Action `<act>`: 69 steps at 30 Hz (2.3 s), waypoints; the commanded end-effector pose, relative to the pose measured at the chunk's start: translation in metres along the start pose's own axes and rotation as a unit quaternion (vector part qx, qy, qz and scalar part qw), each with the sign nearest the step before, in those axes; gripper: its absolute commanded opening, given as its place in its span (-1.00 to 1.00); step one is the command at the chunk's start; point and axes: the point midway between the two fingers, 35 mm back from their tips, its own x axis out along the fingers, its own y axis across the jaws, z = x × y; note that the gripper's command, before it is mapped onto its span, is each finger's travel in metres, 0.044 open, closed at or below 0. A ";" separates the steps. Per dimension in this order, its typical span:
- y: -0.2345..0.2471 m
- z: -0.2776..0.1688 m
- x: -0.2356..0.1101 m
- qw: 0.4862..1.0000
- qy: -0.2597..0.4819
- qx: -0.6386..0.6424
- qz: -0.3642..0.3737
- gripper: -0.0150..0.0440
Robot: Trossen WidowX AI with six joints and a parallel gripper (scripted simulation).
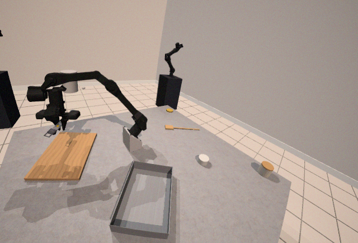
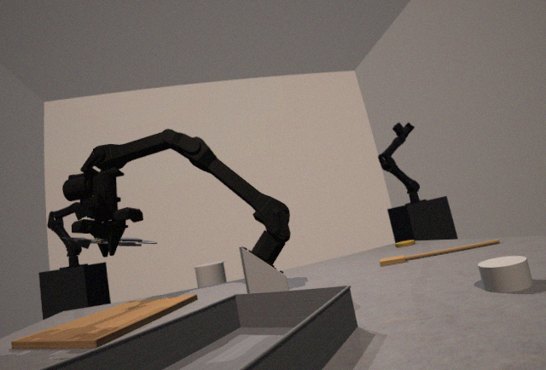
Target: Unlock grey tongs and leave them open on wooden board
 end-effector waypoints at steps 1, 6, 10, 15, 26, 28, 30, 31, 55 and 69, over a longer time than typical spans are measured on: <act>0.002 -0.003 -0.002 0.997 -0.072 -0.002 0.015 -1.00; 0.003 -0.004 -0.008 0.983 -0.180 -0.003 0.029 -1.00; 0.004 -0.006 -0.016 0.964 -0.266 -0.004 0.032 -1.00; 0.003 -0.012 -0.031 0.929 -0.370 -0.005 0.025 -1.00; -0.001 -0.032 -0.063 0.844 -0.535 -0.003 -0.011 -1.00; -0.001 -0.032 -0.063 0.844 -0.535 -0.003 -0.011 -1.00; -0.001 -0.032 -0.063 0.844 -0.535 -0.003 -0.011 -1.00; -0.001 -0.032 -0.063 0.844 -0.535 -0.003 -0.011 -1.00; -0.001 -0.032 -0.063 0.844 -0.535 -0.003 -0.011 -1.00; 0.001 -0.023 -0.051 0.877 -0.481 -0.004 0.005 -1.00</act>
